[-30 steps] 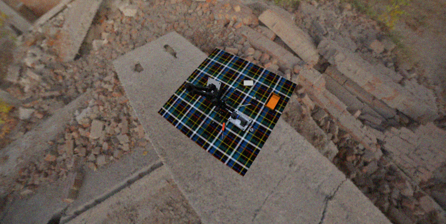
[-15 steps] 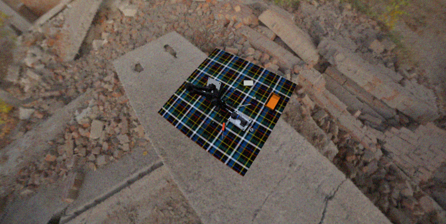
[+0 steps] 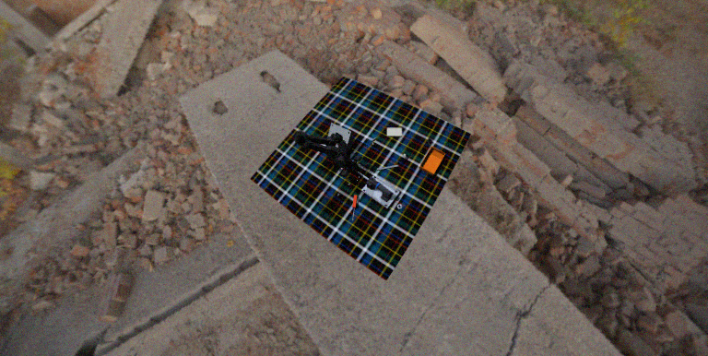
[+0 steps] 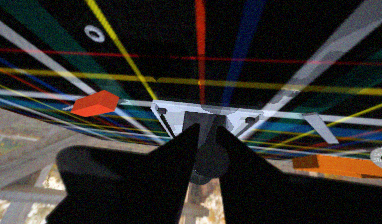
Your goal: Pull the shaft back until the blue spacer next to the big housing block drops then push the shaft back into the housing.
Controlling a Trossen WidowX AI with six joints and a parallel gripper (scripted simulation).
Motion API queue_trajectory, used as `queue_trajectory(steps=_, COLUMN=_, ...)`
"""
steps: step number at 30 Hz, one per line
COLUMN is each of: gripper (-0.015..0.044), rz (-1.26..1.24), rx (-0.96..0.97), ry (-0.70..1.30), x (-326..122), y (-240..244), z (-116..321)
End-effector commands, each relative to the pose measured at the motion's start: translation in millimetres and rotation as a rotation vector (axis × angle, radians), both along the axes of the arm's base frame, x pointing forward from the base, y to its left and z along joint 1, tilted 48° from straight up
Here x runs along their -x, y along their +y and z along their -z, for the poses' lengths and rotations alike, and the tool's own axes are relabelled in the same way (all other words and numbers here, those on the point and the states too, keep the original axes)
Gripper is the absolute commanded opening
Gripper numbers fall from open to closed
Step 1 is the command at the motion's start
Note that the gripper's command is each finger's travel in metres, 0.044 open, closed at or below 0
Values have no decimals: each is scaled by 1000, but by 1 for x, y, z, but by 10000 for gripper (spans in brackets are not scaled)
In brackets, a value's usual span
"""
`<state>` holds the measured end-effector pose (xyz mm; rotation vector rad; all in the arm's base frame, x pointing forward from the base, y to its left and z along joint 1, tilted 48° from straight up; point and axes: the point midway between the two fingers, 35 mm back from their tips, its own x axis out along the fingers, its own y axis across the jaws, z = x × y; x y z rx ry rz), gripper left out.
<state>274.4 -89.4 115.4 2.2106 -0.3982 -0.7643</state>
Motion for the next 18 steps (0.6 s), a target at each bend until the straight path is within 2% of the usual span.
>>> queue_trajectory(steps=1, gripper=0, rz=-1, rx=3, ry=-2, x=1, y=0, z=-1)
queue_trajectory(steps=18, gripper=0, rz=-1, rx=3, ry=-2, x=3, y=0, z=-1)
